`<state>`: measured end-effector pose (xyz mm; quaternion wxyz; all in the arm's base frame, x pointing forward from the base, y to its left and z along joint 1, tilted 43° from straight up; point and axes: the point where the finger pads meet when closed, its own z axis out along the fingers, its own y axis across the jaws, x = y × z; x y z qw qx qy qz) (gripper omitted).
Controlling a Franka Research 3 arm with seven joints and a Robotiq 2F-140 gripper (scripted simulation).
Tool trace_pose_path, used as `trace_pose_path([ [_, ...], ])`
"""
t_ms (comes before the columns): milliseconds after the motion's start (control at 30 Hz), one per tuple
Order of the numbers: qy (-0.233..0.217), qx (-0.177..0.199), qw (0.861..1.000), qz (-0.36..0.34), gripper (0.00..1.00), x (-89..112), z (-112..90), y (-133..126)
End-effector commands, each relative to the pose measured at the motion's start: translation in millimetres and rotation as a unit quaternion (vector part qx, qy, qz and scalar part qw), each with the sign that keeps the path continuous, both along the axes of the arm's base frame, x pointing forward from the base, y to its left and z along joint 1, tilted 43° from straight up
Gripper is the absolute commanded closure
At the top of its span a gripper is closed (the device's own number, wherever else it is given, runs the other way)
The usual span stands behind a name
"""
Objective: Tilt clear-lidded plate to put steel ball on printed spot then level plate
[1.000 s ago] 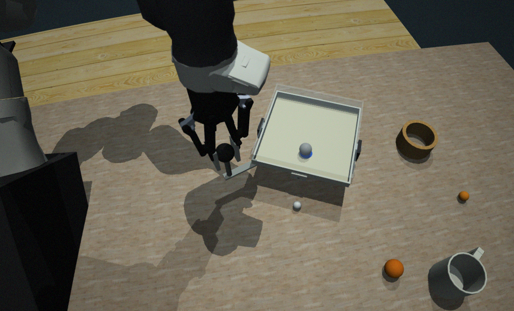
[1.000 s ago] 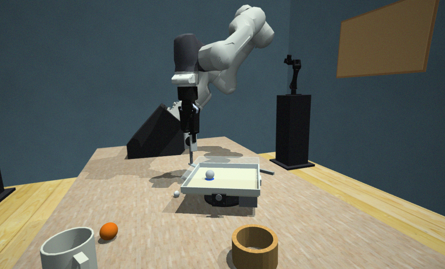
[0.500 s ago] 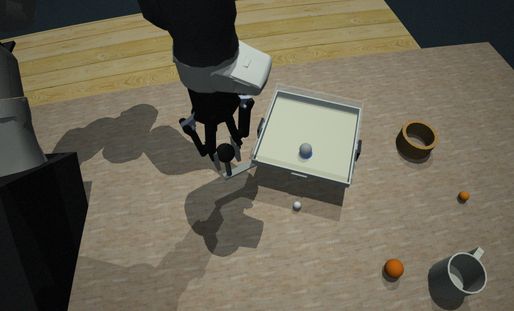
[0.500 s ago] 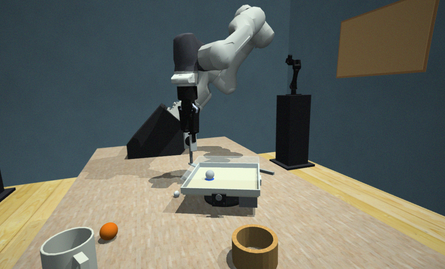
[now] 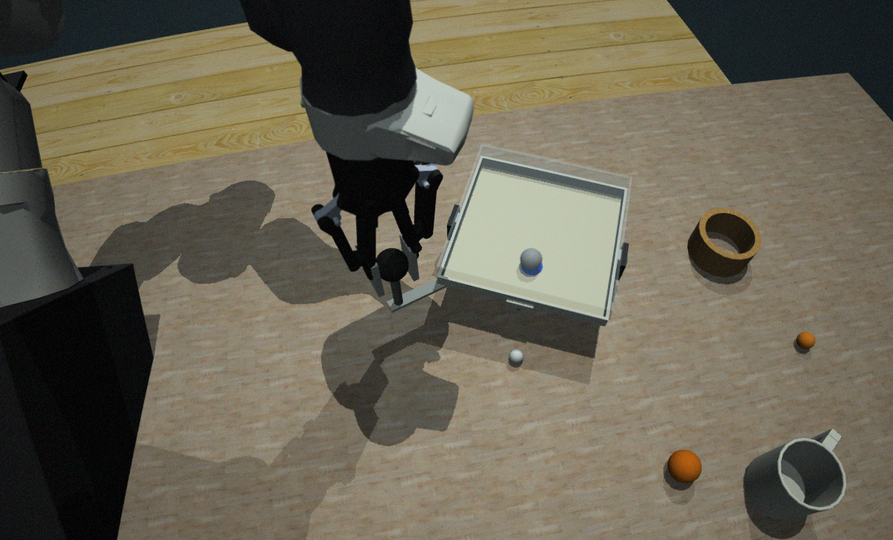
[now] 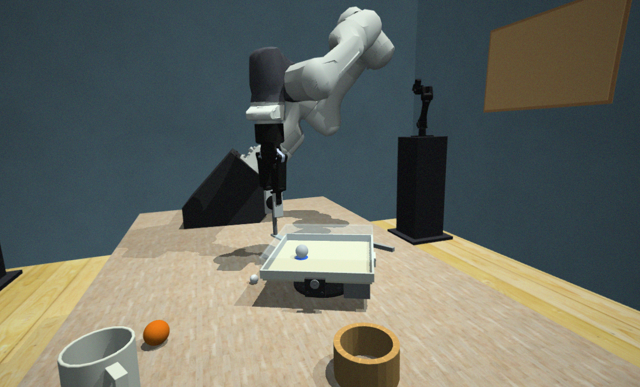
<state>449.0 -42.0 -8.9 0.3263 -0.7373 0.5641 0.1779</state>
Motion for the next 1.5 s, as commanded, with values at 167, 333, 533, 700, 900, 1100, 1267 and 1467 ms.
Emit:
trace_pose_path([
  [167, -0.002, -0.002, 1.0, -0.003, 1.0, 3, 2, -5],
  [333, -0.002, -0.002, 1.0, -0.003, 1.0, 3, 2, -5],
  [533, -0.002, -0.002, 1.0, -0.003, 1.0, -1, -1, 4],
  [700, -0.002, -0.002, 1.0, -0.003, 1.0, -1, 0, 5],
  [900, -0.002, -0.002, 1.0, -0.003, 1.0, -2, 1, 7],
  [1100, -0.002, -0.002, 1.0, -0.003, 1.0, -2, 1, 7],
  [1267, -0.002, -0.002, 1.0, -0.003, 1.0, -2, 1, 7],
  [1467, -0.002, -0.002, 1.0, -0.003, 1.0, -2, 1, 8],
])
